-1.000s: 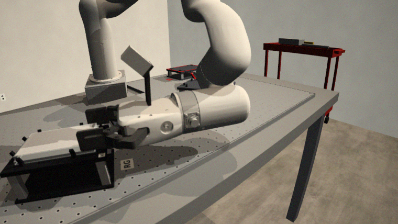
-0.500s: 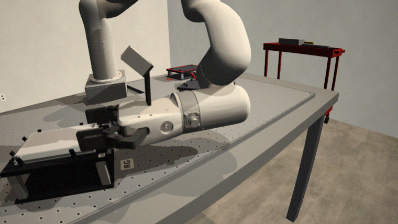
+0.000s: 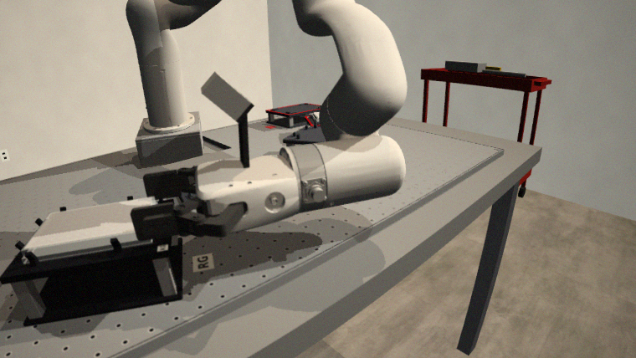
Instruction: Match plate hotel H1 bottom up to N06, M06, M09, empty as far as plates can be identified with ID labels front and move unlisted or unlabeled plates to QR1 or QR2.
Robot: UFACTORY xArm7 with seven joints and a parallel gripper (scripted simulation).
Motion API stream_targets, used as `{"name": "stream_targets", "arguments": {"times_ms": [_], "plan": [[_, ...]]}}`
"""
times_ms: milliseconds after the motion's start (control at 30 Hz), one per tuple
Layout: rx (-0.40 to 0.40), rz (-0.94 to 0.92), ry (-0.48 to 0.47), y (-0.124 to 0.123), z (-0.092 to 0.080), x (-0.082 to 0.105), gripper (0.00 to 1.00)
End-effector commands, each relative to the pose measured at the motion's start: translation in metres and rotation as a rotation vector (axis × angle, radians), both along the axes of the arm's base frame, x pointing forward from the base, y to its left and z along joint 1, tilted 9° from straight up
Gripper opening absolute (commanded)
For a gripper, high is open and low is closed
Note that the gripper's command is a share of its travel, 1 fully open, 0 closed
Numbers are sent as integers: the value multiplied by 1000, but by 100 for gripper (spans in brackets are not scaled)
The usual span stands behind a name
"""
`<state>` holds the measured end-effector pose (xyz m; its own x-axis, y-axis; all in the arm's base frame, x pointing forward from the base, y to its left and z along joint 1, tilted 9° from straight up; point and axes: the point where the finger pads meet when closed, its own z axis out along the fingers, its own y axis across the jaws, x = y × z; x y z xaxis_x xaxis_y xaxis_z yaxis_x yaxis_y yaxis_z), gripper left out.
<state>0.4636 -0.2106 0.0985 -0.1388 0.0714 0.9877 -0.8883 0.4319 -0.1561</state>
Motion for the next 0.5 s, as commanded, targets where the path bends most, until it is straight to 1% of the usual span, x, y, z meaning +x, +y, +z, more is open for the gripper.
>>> {"name": "stream_targets", "arguments": {"times_ms": [0,467], "plan": [[-1,0,-4,3,2,2,100],[-1,0,-4,24,2,13,100]]}}
